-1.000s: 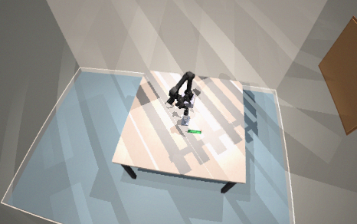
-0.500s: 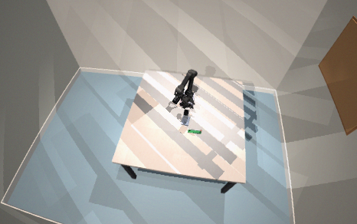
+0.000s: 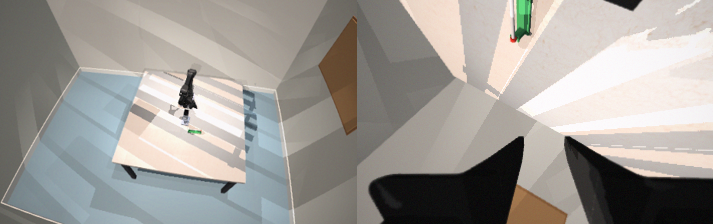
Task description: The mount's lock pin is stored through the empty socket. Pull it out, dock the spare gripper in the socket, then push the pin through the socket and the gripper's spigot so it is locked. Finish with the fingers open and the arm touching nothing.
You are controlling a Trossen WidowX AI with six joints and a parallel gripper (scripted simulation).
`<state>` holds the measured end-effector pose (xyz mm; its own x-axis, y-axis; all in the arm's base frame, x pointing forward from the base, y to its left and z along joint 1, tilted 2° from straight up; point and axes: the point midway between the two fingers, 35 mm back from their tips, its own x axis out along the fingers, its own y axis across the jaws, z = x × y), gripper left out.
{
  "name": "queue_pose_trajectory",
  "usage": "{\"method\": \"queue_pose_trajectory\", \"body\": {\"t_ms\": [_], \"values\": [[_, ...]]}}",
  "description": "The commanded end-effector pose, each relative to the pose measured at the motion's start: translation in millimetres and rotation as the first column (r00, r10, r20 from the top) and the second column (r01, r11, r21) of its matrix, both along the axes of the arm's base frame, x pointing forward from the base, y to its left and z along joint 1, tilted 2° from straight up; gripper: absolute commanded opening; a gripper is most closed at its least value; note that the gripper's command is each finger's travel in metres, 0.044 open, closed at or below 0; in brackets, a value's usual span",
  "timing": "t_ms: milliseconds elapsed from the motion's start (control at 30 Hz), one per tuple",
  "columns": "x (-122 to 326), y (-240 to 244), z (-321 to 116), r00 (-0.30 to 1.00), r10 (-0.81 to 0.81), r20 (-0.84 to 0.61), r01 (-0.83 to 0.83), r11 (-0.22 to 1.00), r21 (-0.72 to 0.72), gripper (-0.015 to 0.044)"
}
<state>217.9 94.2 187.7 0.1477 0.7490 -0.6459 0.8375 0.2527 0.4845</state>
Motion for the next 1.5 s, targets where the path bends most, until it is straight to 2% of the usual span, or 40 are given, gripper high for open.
{"method": "queue_pose_trajectory", "body": {"t_ms": [0, 67, 167, 300, 533, 800, 967, 1467], "values": [[30, 1, -12, 0.877, 0.435, 0.204, -0.362, 0.878, -0.313, 0.018], [42, 1, -18, 0.749, 0.622, 0.229, -0.489, 0.752, -0.442, 0.018], [62, 4, -27, 0.481, 0.854, 0.196, -0.624, 0.491, -0.608, 0.018], [88, 11, -39, 0.044, 0.998, 0.054, -0.667, 0.07, -0.741, 0.018], [112, 17, -48, -0.339, 0.935, -0.107, -0.573, -0.295, -0.765, 0.018], [139, 29, -59, -0.713, 0.645, -0.275, -0.327, -0.653, -0.683, 0.018], [154, 39, -65, -0.86, 0.387, -0.331, -0.133, -0.798, -0.588, 0.018], [155, 42, -65, -0.864, 0.378, -0.332, -0.126, -0.801, -0.585, 0.018]]}}
